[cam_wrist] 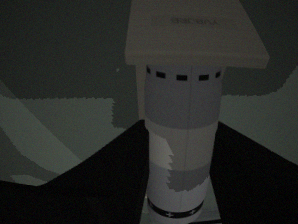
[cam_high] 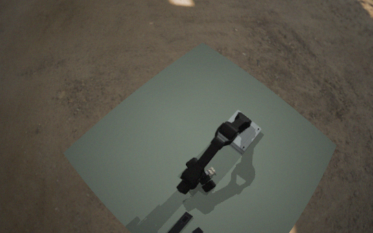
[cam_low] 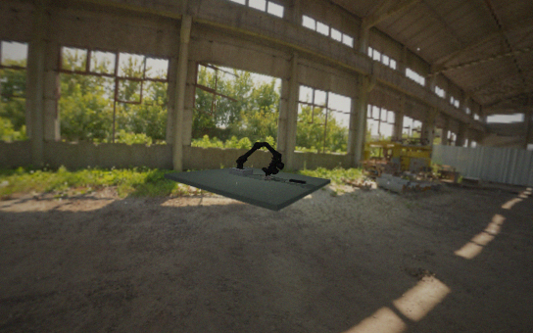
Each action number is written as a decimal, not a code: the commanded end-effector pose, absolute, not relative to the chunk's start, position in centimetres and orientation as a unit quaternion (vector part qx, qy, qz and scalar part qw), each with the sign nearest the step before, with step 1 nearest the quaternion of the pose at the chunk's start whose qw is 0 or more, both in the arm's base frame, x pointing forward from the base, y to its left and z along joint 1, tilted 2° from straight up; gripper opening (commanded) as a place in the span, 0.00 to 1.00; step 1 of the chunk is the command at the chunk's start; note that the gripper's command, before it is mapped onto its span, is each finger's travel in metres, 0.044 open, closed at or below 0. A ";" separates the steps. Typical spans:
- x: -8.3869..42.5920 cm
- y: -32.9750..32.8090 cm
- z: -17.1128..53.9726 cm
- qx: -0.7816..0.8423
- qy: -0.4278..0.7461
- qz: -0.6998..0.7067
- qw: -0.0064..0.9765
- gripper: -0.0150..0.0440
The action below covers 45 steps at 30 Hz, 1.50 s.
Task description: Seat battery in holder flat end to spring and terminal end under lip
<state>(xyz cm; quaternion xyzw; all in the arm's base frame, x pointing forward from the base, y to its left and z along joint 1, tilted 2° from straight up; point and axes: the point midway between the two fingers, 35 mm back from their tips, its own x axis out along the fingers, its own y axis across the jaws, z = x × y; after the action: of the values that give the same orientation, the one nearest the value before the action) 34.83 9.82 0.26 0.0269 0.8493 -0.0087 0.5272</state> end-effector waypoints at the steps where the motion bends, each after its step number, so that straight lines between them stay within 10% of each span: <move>1: 35.1 9.7 0.0 0.024 0.841 -0.012 0.541 0.40; 45: 34.6 9.9 -0.6 0.019 0.785 -0.018 0.618 0.40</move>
<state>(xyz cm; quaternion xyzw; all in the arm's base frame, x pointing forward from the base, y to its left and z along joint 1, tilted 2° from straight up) 34.23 9.98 -0.34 0.0214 0.7953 -0.0145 0.6057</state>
